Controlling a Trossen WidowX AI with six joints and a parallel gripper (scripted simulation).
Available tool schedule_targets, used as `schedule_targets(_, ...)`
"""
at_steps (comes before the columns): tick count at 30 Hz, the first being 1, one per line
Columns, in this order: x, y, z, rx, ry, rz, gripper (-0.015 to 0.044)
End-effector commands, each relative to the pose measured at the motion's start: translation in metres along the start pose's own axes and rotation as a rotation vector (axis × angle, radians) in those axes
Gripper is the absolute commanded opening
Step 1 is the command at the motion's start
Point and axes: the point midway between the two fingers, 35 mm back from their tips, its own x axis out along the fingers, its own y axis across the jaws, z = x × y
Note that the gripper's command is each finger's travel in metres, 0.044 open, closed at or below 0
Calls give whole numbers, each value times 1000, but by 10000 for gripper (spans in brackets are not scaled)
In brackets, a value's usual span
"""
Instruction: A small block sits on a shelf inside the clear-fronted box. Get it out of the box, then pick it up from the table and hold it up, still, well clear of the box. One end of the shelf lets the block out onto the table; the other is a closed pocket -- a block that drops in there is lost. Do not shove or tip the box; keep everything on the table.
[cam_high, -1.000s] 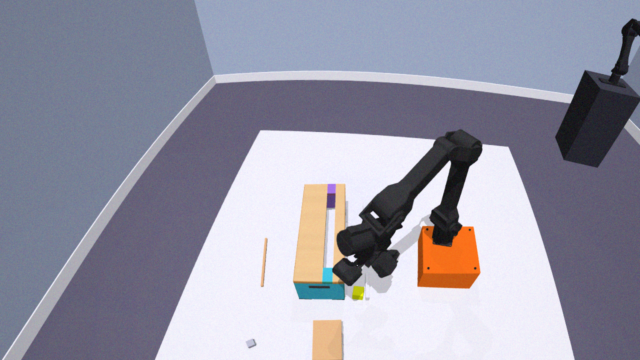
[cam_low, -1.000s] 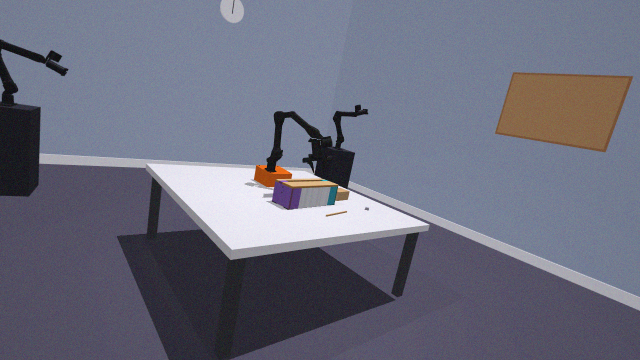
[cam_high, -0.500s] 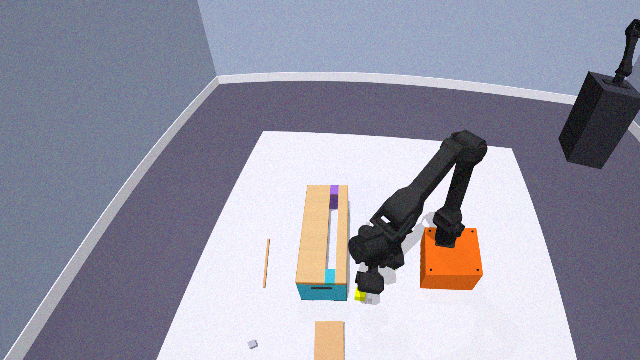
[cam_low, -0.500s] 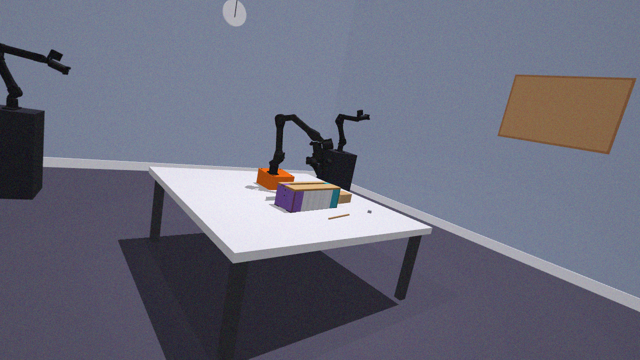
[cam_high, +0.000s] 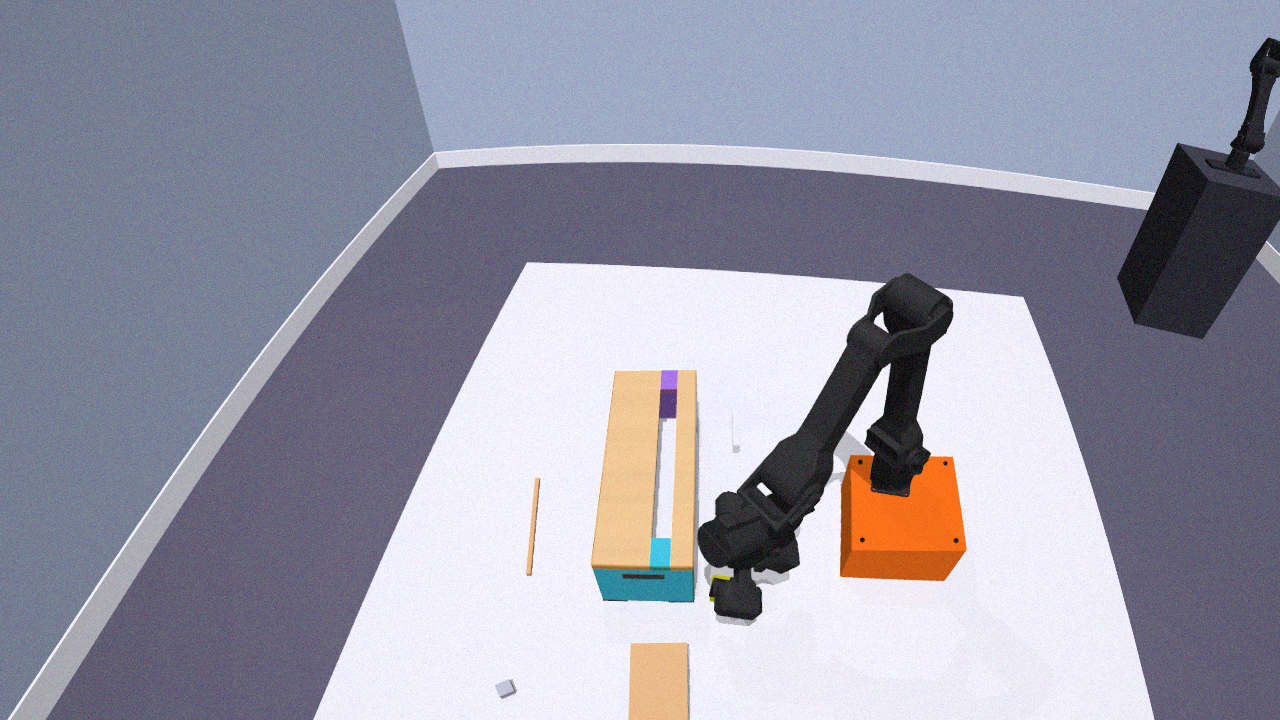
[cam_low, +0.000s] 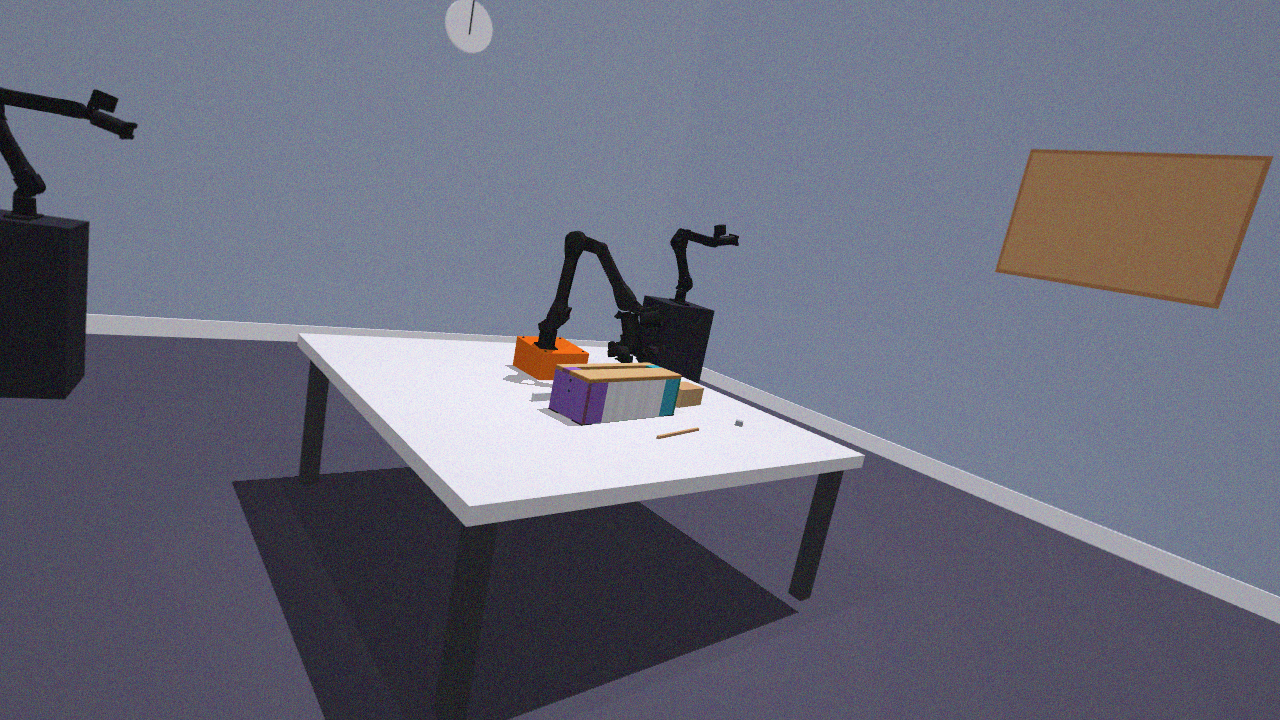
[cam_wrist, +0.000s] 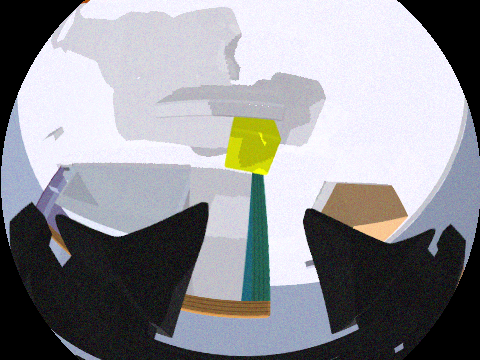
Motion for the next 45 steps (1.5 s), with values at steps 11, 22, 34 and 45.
schedule_targets(11, 20, 1, 8, -5, 0, 2, 285)
schedule_targets(22, 36, 2, 15, -5, 0, 3, 285)
schedule_targets(34, 53, 4, 24, -5, 0, 3, 285)
schedule_targets(45, 56, 5, 26, -5, -1, 3, 101)
